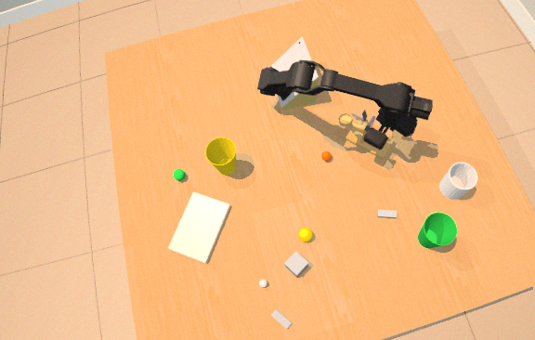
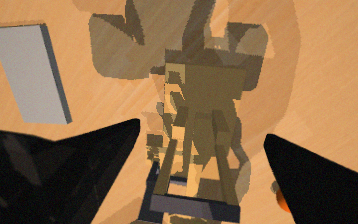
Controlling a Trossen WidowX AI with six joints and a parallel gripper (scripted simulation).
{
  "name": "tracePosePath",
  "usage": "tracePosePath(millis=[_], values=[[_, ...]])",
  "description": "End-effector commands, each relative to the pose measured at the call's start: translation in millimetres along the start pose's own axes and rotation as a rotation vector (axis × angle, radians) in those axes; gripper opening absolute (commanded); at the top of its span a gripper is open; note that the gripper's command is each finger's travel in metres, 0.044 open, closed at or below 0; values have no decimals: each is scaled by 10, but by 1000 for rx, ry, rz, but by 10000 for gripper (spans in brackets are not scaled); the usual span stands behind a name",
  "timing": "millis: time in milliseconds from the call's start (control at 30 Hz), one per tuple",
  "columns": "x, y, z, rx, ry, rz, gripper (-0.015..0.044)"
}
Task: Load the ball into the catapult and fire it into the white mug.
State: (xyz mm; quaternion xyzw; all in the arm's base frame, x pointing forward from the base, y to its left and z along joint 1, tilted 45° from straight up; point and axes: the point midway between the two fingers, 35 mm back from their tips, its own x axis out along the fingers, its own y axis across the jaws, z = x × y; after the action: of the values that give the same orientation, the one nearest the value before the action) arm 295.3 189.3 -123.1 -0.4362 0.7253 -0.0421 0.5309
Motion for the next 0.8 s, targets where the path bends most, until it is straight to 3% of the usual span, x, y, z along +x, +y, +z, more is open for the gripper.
tracePosePath(millis=[0,767], values=[[104,-8,-14,-6,6,-7,440],[479,-15,-25,-5,7,-9,440]])
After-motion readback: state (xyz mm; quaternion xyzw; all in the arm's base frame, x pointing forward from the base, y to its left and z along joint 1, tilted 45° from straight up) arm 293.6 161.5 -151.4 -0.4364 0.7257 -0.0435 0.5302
